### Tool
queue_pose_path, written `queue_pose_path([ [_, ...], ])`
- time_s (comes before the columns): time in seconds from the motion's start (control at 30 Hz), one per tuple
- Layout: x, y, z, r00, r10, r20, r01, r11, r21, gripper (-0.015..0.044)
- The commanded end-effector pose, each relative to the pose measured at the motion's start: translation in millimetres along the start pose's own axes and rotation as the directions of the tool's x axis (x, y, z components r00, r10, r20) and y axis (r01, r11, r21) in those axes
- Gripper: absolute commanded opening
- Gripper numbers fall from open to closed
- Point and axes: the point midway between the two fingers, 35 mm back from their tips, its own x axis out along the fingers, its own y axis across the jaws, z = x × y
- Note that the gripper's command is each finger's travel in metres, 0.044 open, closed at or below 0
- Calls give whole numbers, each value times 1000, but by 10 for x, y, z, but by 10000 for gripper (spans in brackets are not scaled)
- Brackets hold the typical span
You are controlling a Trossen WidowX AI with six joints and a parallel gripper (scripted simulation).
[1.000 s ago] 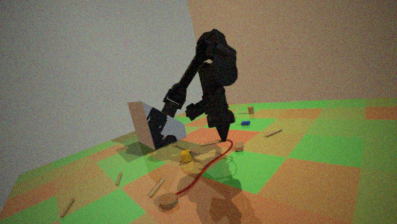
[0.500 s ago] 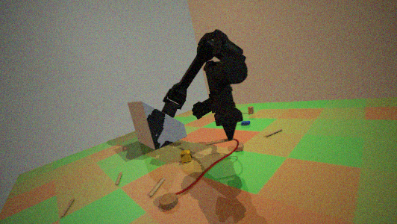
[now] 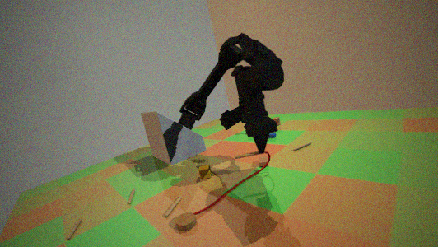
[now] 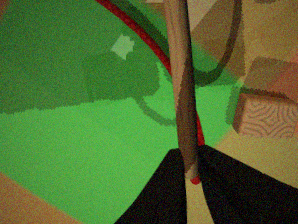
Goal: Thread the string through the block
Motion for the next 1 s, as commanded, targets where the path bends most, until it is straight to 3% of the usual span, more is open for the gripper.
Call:
queue_pose_path([
  [0.0, -10, 4, -75, 1000, 1, -5, -1, 1000, 2, 0],
  [0.97, 5, -30, -354, 1000, -1, -15, 1, 1000, 3, 0],
])
